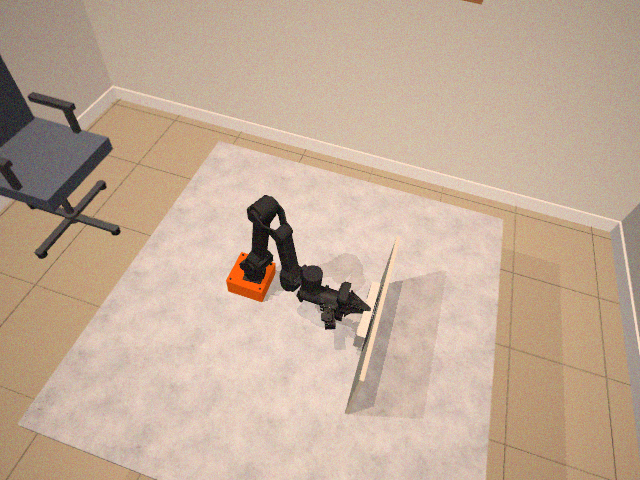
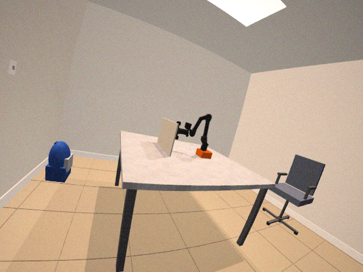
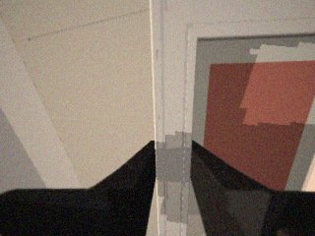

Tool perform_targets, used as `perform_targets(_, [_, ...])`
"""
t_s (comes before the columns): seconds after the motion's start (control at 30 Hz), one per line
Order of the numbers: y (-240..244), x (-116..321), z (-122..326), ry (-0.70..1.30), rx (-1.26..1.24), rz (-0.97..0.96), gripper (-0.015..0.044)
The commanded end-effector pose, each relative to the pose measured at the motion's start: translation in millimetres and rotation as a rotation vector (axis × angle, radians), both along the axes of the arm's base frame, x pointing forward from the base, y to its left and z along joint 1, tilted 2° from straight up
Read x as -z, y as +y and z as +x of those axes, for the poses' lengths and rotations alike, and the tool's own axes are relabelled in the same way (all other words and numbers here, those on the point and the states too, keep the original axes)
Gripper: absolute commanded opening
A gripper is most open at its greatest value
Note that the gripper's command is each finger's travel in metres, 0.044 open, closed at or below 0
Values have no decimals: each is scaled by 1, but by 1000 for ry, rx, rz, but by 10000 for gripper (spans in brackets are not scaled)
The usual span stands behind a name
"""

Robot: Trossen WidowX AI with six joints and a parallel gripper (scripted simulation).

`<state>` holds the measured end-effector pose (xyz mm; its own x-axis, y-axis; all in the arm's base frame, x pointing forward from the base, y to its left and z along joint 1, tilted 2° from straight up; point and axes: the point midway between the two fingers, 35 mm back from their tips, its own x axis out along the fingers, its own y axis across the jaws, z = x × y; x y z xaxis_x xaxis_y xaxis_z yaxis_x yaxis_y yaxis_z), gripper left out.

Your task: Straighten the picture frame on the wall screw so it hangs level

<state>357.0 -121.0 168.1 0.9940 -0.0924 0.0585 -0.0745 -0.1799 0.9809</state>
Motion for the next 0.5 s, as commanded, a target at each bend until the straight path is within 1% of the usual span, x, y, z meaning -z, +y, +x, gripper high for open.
perform_targets(0.0, [-1, -1, 0, -3, 4, -2, 0])
perform_targets(0.47, [0, 4, 0, -3, 4, -2, 0])
